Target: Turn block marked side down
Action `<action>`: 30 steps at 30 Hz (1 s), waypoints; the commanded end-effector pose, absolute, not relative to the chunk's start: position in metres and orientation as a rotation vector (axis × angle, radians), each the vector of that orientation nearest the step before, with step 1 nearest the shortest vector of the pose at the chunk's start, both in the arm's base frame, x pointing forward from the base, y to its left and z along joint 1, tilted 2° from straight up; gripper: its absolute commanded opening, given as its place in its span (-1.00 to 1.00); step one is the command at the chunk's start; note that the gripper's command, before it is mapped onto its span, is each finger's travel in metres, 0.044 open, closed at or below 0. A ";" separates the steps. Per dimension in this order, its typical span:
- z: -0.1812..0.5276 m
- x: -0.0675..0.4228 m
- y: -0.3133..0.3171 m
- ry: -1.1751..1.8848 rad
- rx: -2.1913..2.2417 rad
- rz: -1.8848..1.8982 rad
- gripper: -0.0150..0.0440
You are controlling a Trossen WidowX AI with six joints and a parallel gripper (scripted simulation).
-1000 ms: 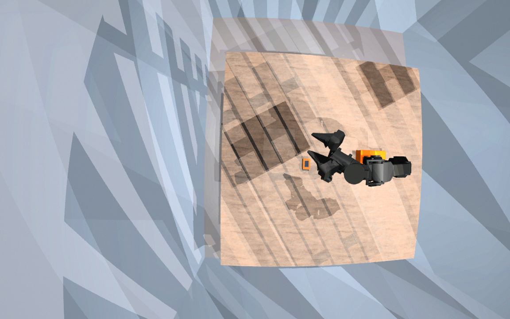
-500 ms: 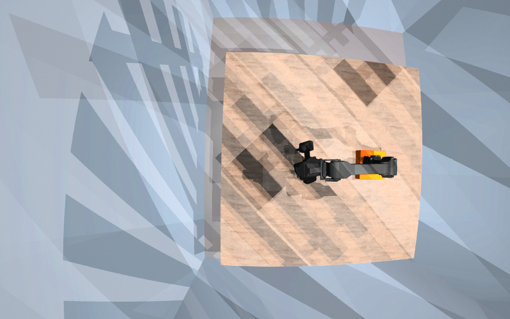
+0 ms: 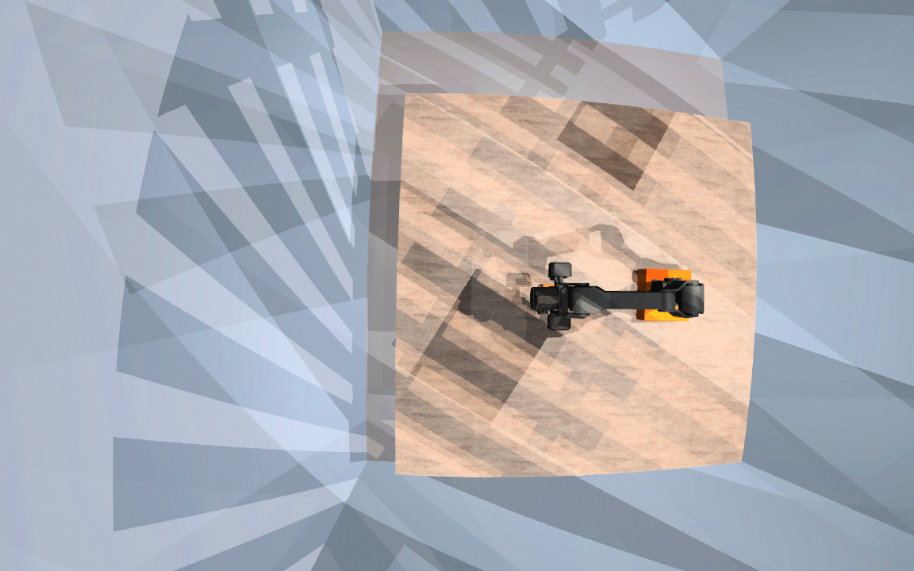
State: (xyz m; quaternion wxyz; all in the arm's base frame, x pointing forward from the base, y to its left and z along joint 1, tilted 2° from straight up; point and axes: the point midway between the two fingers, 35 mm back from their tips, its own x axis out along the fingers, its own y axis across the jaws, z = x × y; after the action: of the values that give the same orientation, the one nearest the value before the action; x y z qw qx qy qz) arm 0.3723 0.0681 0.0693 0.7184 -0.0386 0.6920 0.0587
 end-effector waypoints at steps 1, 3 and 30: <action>0.040 0.366 0.066 1.552 -0.071 0.125 1.00; 0.037 0.365 0.066 1.553 -0.071 0.125 1.00; -0.003 0.365 0.066 1.553 -0.071 0.125 1.00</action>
State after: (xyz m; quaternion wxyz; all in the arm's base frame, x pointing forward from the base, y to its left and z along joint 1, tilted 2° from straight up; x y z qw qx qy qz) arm 0.3678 0.0659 0.0036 0.7136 -0.0355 0.6973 0.0572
